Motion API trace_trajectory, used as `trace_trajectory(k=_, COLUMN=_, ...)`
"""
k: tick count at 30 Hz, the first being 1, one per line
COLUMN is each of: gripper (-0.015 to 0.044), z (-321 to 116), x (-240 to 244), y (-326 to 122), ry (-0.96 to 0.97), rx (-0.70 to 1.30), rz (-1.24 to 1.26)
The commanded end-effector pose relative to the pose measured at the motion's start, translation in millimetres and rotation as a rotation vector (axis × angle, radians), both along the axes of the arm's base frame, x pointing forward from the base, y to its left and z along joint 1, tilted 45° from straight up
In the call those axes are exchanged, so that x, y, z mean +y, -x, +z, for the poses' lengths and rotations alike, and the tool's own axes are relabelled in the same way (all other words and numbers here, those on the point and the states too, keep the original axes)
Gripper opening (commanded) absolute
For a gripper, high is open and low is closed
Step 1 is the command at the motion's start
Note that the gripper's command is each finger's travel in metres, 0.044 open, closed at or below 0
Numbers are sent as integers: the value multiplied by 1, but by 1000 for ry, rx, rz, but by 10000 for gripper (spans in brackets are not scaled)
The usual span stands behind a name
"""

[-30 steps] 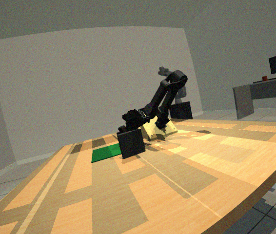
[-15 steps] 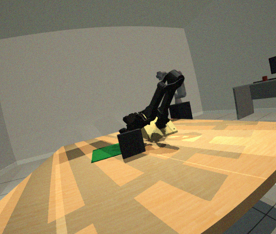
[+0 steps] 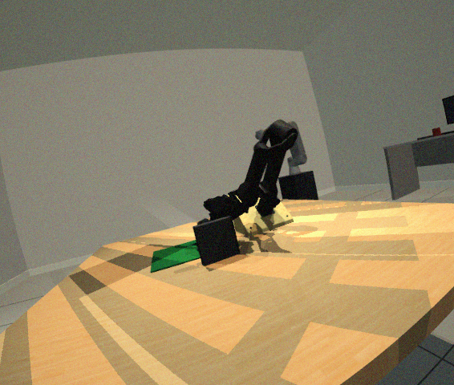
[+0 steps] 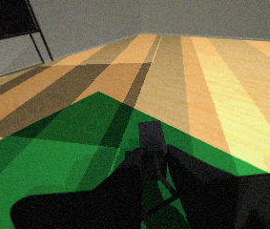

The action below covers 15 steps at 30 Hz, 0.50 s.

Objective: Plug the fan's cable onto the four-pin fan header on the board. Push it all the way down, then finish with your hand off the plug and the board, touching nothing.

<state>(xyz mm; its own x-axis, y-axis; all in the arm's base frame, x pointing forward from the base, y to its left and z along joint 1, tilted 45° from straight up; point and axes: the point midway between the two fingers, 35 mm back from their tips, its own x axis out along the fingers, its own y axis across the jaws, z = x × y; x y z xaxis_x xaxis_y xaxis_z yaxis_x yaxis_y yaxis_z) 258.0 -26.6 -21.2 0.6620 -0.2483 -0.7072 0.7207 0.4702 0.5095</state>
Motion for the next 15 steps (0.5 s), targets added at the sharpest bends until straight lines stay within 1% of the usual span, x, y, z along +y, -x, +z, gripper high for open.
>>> trace_trajectory(k=1, gripper=0, z=-2, x=1, y=0, ry=1, rx=-1, rz=-6)
trace_trajectory(k=15, gripper=0, z=-11, x=10, y=0, ry=1, rx=-1, rz=-6)
